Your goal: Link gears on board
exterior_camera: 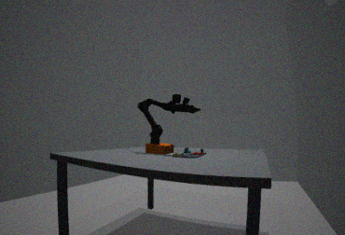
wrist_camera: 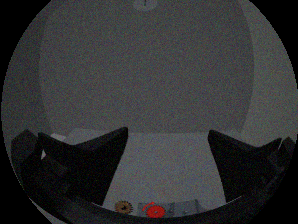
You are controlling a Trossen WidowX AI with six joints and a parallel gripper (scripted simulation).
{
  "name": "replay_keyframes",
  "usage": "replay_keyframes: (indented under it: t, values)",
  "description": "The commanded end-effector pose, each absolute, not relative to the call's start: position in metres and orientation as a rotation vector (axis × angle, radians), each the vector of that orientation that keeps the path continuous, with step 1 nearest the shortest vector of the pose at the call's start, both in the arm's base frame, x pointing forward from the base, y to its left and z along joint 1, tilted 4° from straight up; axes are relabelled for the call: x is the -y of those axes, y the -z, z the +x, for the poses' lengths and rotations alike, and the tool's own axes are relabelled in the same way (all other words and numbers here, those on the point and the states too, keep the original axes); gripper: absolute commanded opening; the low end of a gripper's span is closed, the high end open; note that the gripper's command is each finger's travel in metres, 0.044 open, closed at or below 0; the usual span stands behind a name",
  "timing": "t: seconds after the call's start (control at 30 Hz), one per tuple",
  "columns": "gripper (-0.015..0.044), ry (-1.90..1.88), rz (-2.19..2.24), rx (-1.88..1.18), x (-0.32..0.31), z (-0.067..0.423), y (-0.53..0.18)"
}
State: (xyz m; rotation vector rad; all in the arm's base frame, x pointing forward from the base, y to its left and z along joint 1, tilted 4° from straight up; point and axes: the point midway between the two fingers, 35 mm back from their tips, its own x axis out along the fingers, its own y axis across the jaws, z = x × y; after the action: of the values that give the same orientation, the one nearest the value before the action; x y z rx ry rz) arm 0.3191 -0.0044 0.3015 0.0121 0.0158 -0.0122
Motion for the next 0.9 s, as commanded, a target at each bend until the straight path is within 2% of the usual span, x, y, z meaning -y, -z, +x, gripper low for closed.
replay_keyframes:
  t: [0.0, 0.03, 0.33, 0.5, 0.67, 0.87]
  values:
    - [0.0426, 0.009, 0.015, -0.026, 0.003, 0.32, -0.299]
    - [0.044, 0.0, 0.025, -0.058, 0.0, 0.322, -0.292]
    - [0.044, -0.104, 0.133, -0.658, -0.061, 0.325, -0.169]
    - [0.044, -0.1, 0.119, -1.033, -0.093, 0.293, -0.105]
    - [0.044, -0.018, 0.012, -1.43, -0.109, 0.237, -0.055]
    - [0.044, 0.0, -0.011, -1.481, -0.104, 0.229, -0.051]
